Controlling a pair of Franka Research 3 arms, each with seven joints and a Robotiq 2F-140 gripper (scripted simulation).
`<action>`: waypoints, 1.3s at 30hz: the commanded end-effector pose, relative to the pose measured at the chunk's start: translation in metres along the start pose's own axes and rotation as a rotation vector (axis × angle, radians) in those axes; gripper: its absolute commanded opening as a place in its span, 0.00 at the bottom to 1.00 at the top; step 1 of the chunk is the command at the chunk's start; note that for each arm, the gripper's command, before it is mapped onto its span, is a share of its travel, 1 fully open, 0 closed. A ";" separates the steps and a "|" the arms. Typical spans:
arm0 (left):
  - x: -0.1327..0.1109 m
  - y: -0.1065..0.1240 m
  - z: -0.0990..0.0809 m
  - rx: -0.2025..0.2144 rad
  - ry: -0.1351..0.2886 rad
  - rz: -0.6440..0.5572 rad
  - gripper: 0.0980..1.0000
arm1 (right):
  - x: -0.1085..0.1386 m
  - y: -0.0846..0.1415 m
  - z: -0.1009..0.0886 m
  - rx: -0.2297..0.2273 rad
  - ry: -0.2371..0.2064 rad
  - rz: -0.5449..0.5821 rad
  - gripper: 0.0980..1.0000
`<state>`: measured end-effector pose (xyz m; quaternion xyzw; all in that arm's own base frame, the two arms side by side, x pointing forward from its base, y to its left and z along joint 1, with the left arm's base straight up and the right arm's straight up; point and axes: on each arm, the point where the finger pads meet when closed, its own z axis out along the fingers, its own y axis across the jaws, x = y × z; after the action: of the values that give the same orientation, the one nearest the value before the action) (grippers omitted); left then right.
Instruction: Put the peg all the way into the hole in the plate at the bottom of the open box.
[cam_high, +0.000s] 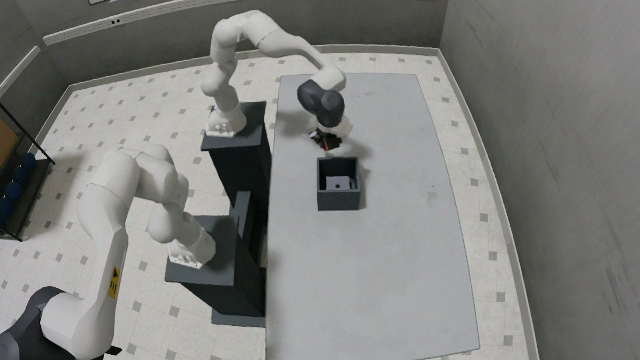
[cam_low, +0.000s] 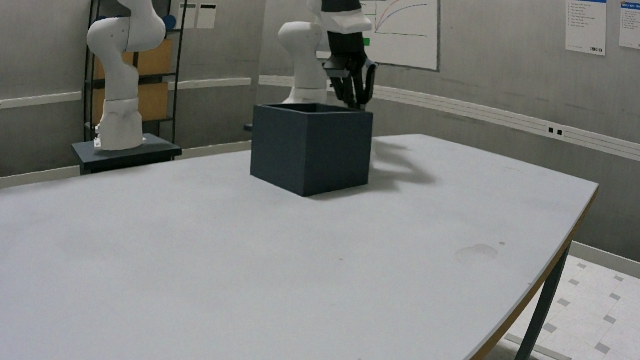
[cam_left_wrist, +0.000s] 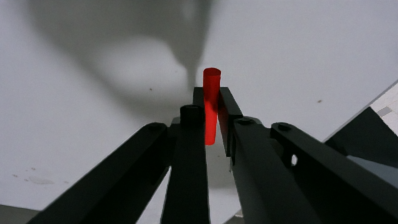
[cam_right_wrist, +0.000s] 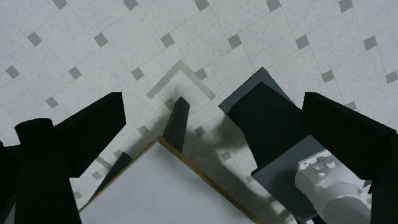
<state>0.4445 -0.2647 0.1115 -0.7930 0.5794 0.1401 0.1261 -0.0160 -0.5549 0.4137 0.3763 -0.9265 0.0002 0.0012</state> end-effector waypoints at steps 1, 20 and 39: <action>0.002 -0.007 -0.001 0.033 0.032 0.192 0.00 | 0.000 0.000 0.000 0.000 0.000 0.000 1.00; 0.002 -0.007 -0.001 0.074 0.034 0.301 0.00 | 0.000 0.000 0.000 0.000 0.000 0.000 1.00; 0.002 -0.007 -0.001 0.074 0.034 0.301 0.00 | 0.000 0.000 0.000 0.000 0.000 0.000 1.00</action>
<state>0.4505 -0.2647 0.1114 -0.6988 0.6937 0.1241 0.1225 -0.0160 -0.5549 0.4137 0.3763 -0.9265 0.0002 0.0012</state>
